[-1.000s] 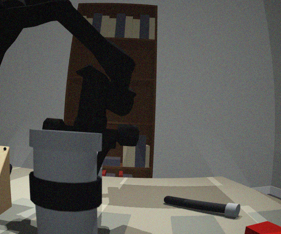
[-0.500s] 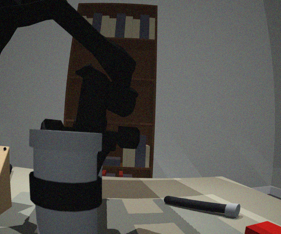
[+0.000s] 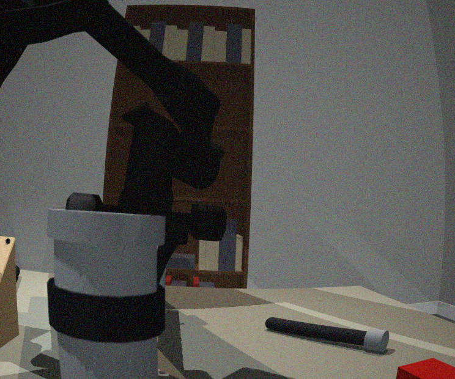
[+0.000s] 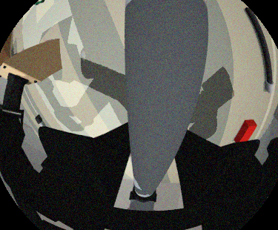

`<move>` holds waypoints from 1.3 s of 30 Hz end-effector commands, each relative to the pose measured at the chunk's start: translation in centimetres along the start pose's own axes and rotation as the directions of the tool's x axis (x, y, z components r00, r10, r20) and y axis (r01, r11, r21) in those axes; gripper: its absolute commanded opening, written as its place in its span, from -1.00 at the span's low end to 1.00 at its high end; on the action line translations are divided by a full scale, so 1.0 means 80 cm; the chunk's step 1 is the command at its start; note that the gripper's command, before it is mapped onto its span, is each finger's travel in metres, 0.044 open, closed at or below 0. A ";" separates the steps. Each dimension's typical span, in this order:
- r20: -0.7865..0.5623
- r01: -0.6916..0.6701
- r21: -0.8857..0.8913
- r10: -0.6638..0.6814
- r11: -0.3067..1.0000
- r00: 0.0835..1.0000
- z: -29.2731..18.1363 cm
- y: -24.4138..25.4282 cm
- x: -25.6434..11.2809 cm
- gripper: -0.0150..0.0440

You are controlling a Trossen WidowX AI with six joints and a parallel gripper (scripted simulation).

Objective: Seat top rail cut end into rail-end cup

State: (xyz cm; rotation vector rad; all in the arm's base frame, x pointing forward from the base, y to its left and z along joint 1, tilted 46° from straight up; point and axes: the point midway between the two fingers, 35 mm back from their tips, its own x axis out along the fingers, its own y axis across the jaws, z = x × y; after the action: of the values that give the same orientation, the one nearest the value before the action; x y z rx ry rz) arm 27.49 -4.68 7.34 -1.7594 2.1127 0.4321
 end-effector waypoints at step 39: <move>-0.003 0.000 0.000 0.000 1.000 1.000 -0.002 0.000 -0.001 -0.49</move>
State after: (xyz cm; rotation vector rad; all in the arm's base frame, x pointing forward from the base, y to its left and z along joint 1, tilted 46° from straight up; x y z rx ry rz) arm 27.48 -4.68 7.30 -1.7573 2.1128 0.4354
